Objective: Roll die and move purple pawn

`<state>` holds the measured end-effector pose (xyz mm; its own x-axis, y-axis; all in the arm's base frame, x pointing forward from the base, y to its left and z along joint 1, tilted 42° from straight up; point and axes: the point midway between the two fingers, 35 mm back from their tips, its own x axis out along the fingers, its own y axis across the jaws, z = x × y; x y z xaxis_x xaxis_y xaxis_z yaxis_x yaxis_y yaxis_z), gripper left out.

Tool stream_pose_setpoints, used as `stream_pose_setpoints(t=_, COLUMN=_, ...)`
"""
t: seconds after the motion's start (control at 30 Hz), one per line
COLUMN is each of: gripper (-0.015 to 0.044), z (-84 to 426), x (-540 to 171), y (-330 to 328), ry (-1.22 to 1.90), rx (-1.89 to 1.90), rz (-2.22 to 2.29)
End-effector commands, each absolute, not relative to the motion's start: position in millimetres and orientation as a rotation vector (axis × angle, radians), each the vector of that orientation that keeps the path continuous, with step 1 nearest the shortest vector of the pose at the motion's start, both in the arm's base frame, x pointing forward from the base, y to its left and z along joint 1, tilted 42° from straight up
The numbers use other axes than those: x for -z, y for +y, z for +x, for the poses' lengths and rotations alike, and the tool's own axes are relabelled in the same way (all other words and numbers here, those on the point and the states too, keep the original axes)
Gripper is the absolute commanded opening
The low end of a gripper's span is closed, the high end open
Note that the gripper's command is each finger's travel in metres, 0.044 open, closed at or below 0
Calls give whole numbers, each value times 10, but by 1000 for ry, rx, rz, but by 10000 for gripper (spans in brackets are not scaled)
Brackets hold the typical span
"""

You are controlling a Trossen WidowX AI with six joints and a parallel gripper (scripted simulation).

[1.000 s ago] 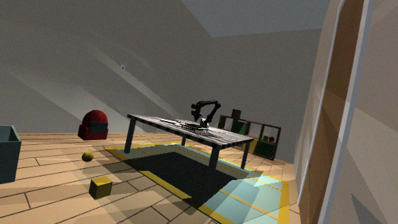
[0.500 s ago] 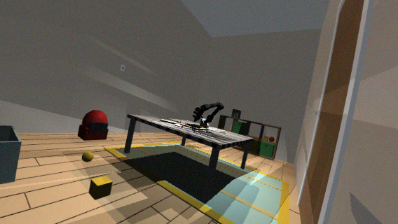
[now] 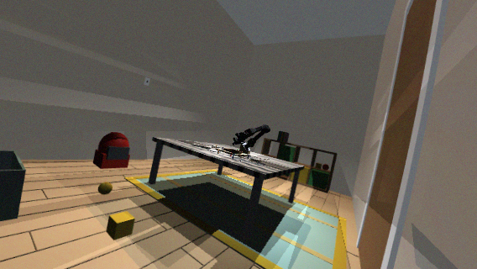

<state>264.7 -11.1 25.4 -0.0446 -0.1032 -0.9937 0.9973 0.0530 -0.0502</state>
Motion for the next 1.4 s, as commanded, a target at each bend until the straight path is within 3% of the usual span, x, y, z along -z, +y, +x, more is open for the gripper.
stream_pose_setpoints(t=0.0, gripper=0, z=2774, x=-592, y=-154, ry=1156, rx=1238, rz=1082)
stream_pose_setpoints(t=0.53, gripper=0, z=2767, x=-597, y=-140, ry=1156, rx=1231, rz=1091)
stream_pose_setpoints(t=1.1, gripper=440, z=2778, x=-869, y=-408, ry=1173, rx=1235, rz=1086)
stream_pose_setpoints(t=1.37, gripper=440, z=2743, x=-394, y=-283, ry=1751, rx=825, rz=1608)
